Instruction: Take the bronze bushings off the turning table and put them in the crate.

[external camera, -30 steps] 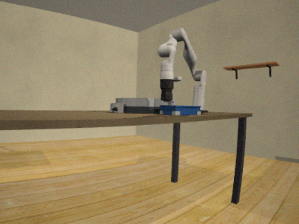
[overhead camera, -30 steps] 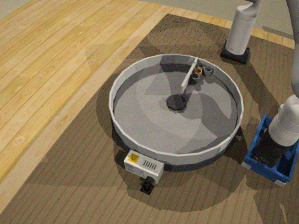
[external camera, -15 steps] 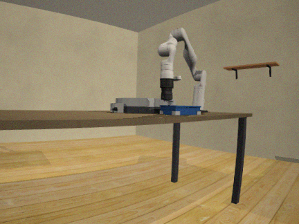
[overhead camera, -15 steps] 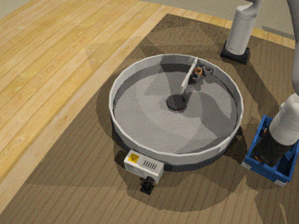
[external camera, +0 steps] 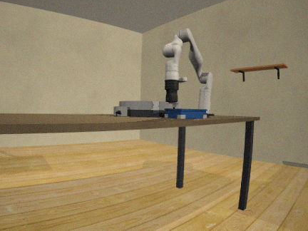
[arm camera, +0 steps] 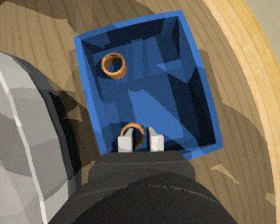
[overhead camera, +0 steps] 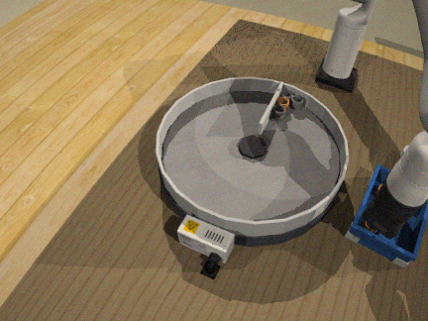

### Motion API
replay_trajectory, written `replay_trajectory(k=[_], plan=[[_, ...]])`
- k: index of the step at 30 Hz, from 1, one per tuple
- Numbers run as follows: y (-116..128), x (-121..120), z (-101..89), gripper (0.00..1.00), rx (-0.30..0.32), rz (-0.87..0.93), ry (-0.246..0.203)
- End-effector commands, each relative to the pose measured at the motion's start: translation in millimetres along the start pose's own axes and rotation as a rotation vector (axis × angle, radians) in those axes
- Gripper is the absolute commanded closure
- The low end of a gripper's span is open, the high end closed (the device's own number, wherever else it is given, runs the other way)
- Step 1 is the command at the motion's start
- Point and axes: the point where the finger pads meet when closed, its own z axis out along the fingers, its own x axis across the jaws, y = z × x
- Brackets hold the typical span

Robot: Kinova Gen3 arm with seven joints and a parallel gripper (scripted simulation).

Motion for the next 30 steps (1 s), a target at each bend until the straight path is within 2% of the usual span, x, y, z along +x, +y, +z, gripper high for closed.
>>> replay_trajectory(k=[1, 30], plan=[[0.7, 0.5, -2.4, 0.58, -0.002, 0.0, 0.002], [0.9, 0.7, -12.9, 0.58, -0.002, 0.0, 0.002]])
